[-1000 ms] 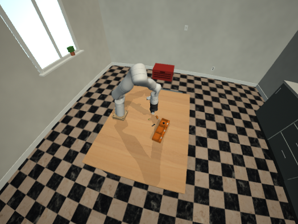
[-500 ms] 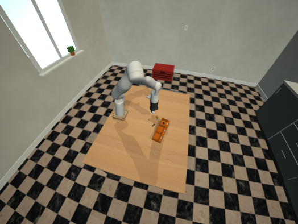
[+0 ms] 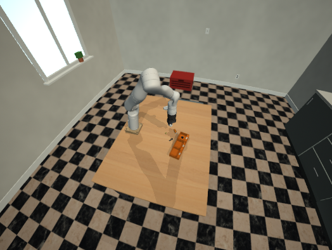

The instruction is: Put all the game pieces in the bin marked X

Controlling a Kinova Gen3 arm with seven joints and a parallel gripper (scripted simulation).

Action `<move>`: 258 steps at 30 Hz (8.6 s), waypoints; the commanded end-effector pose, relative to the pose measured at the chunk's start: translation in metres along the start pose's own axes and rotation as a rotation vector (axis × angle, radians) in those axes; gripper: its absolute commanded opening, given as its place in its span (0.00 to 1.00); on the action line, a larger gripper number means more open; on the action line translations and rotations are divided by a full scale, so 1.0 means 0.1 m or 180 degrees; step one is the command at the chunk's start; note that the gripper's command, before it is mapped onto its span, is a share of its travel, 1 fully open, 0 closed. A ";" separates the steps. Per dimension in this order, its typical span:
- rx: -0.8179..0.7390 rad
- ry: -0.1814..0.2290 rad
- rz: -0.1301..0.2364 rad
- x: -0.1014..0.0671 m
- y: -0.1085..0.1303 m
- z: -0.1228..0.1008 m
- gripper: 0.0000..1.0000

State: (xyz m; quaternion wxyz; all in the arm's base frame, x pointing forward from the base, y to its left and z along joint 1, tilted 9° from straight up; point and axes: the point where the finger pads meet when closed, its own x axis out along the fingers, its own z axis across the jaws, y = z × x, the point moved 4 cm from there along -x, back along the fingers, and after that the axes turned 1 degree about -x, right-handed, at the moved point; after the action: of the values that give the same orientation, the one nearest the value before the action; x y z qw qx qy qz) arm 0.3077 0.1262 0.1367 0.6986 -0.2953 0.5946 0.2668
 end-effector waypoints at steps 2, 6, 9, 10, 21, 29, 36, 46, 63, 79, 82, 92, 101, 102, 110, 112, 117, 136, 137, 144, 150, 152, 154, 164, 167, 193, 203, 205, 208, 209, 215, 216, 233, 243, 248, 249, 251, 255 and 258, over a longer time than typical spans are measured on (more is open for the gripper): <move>0.0008 0.0000 -0.0008 -0.01 -0.01 0.00 0.49; 0.0008 0.0000 -0.0008 -0.01 -0.01 0.00 0.49; 0.0008 0.0000 -0.0008 -0.01 -0.01 0.00 0.49; 0.0008 0.0000 -0.0008 -0.01 -0.01 0.00 0.49; 0.0008 0.0000 -0.0008 -0.01 -0.01 0.00 0.49; 0.0008 0.0000 -0.0008 -0.01 -0.01 0.00 0.49; 0.0008 0.0000 -0.0008 -0.01 -0.01 0.00 0.49; 0.0008 0.0000 -0.0008 -0.01 -0.01 0.00 0.49; 0.0008 0.0000 -0.0008 -0.01 -0.01 0.00 0.49; 0.0020 0.0026 0.0001 -0.01 -0.59 0.16 0.49; 0.0020 0.0026 0.0003 -0.01 -0.76 0.21 0.49; 0.1171 0.0001 0.0006 -0.01 -1.20 0.38 0.49; 0.2536 -0.0023 0.0001 -0.03 -1.56 0.52 0.49; 0.2697 -0.0007 0.0005 -0.02 -1.53 0.49 0.49; 0.2787 -0.0019 -0.0020 -0.02 -1.55 0.51 0.49; 0.2781 -0.0005 -0.0009 -0.02 -1.55 0.50 0.49; 0.2781 -0.0005 -0.0009 -0.02 -1.55 0.50 0.49; 0.2786 -0.0010 -0.0008 0.26 -1.55 0.50 0.49; 0.2786 -0.0010 -0.0008 0.26 -1.55 0.50 0.49; 0.2773 -0.0012 -0.0007 0.28 -1.54 0.50 0.49; 0.2781 -0.0005 -0.0009 0.27 -1.54 0.49 0.49; 0.2781 -0.0005 -0.0009 0.27 -1.54 0.49 0.65; 0.2781 -0.0005 -0.0009 0.27 -1.54 0.49 0.65; 0.2781 -0.0005 -0.0009 0.27 -1.54 0.49 0.65; 0.2781 -0.0005 -0.0009 0.27 -1.54 0.49 0.65; 0.2781 -0.0005 -0.0009 -0.02 -1.54 0.49 0.65; 0.2781 -0.0005 -0.0009 -0.02 -1.54 0.49 0.65; 0.2781 -0.0005 -0.0009 -0.02 -1.54 0.49 0.65; 0.2781 -0.0005 -0.0009 -0.02 -1.54 0.49 0.65; 0.2781 -0.0005 -0.0009 -0.02 -1.54 0.49 0.65; 0.2781 -0.0005 -0.0009 -0.02 -1.54 0.49 0.65; 0.2781 -0.0005 -0.0009 -0.02 -1.54 0.49 0.65; 0.2773 0.0001 -0.0005 -0.36 -1.55 0.48 1.00; 0.2771 0.0002 -0.0004 -0.68 -1.55 0.48 1.00; 0.2770 0.0002 -0.0003 -0.88 -1.54 0.48 1.00; 0.2769 0.0002 -0.0002 -0.92 -1.54 0.48 1.00; 0.2769 0.0002 -0.0002 -1.00 -1.54 0.48 1.00; 0.2768 0.0002 -0.0001 -1.16 -1.54 0.48 1.00; 0.2768 0.0002 -0.0001 -1.20 -1.54 0.48 1.00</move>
State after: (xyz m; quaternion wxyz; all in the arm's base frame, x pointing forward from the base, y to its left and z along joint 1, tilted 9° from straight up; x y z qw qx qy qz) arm 0.4343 0.0572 0.2658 0.7566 0.0255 0.6534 -0.0056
